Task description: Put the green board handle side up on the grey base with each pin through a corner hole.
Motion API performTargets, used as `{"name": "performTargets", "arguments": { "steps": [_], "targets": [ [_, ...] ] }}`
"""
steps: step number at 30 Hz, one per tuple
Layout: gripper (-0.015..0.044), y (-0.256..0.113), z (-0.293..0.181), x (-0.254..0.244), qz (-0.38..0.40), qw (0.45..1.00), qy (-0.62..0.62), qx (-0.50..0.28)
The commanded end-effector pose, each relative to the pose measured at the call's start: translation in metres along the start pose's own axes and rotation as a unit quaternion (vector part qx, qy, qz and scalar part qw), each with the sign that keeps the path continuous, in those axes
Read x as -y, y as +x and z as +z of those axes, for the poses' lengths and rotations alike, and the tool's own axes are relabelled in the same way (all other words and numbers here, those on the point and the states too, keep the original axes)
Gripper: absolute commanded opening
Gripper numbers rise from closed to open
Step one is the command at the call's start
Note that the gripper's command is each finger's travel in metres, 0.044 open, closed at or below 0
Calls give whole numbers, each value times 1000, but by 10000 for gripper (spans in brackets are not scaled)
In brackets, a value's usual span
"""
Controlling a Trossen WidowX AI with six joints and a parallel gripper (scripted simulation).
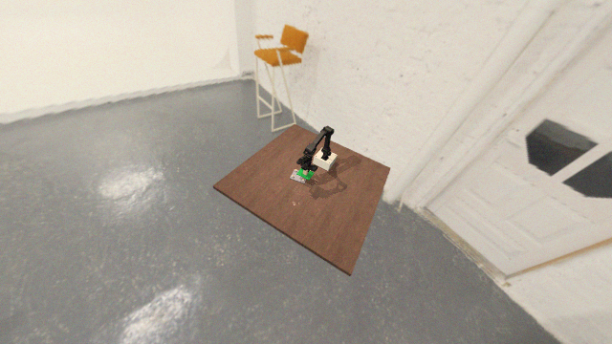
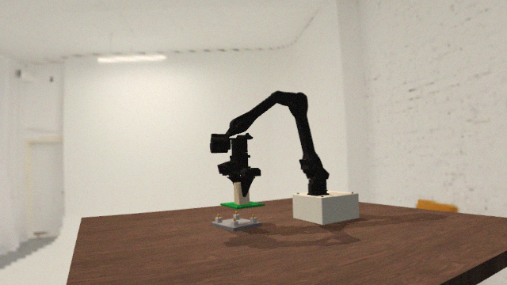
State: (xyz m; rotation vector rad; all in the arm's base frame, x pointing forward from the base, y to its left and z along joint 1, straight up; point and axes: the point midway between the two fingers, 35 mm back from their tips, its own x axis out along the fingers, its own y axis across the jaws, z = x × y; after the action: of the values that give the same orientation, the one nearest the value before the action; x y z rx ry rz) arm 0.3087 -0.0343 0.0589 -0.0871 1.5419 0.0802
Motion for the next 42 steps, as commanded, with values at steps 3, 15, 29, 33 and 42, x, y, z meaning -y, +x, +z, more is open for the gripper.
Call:
{"name": "performTargets", "arguments": {
  "steps": [3, 15, 29, 33, 42],
  "targets": [
    [0, -1, 2, 18, -2, 1000, -25, 1],
    [0, -1, 0, 50, -2, 998, -66, 0],
    [0, 0, -1, 51, -1, 998, -65, -2],
    [0, 0, -1, 51, -1, 998, -65, -2],
    [0, 7, -1, 56, -2, 997, -74, -2]
  ]
}}
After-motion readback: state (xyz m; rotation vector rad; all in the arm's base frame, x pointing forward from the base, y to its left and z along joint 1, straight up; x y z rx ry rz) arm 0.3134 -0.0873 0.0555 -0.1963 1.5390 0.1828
